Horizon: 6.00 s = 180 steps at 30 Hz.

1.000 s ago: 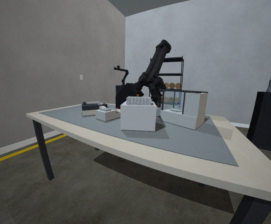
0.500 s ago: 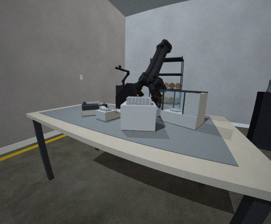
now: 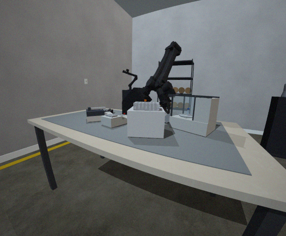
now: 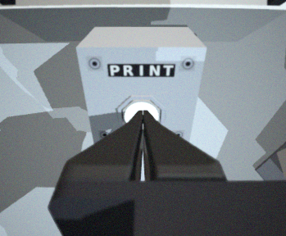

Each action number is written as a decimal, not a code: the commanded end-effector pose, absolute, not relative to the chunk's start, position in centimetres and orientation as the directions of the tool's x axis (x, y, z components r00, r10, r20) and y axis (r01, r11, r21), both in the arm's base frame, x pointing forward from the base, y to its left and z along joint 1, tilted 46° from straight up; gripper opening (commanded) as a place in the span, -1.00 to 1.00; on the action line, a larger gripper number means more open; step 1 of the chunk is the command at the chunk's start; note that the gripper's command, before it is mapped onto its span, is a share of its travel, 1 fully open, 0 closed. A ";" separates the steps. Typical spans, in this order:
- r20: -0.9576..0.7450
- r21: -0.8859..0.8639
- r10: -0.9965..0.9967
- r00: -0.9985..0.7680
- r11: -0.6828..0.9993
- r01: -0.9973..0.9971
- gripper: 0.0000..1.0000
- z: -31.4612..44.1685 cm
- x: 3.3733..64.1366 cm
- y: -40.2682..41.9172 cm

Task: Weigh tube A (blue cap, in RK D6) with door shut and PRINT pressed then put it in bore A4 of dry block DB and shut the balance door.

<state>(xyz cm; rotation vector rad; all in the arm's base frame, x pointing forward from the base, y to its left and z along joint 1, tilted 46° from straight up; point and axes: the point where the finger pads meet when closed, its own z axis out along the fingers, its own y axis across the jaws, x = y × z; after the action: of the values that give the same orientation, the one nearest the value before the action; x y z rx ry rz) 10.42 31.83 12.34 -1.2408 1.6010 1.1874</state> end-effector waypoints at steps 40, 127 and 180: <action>-0.948 0.201 -0.236 -0.215 0.083 -0.976 -1.00 13.7 10.8 32.3; -0.882 0.358 -0.261 -0.393 0.169 -0.918 -0.40 20.7 11.1 23.1; 0.207 0.688 0.098 -0.973 0.692 0.216 -0.40 34.3 14.1 23.1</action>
<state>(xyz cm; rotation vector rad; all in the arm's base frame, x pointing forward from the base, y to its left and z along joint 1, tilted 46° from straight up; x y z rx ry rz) 14.56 23.78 33.62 0.1890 3.0243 1.2629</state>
